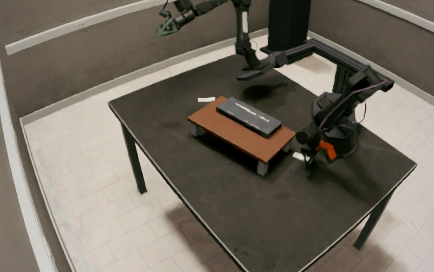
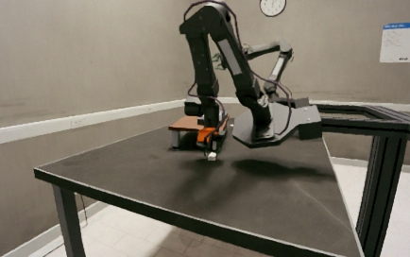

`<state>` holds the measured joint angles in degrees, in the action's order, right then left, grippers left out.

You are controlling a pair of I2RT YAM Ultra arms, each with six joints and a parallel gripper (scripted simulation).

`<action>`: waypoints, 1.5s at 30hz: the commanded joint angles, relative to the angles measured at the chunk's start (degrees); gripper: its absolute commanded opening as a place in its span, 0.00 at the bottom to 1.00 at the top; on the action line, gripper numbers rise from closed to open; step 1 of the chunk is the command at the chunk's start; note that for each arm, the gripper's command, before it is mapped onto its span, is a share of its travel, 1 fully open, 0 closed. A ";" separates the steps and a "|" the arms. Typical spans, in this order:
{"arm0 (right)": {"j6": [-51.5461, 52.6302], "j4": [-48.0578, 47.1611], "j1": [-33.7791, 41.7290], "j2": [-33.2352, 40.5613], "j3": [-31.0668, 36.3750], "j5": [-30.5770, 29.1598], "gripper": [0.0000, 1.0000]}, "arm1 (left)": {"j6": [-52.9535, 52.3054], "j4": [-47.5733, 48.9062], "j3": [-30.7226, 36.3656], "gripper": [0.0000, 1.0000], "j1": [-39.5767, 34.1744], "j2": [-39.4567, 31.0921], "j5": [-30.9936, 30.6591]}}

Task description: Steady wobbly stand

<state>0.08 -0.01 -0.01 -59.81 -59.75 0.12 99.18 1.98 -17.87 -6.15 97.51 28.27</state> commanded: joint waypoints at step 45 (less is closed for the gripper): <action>-0.83 -0.79 0.46 0.12 -2.22 0.96 0.00 | 8.52 -24.84 -5.94 0.42 -8.46 -17.37 1.85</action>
<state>0.08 -0.01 -0.01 -59.81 -59.75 0.12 109.36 -23.73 -22.04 -15.09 81.78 29.91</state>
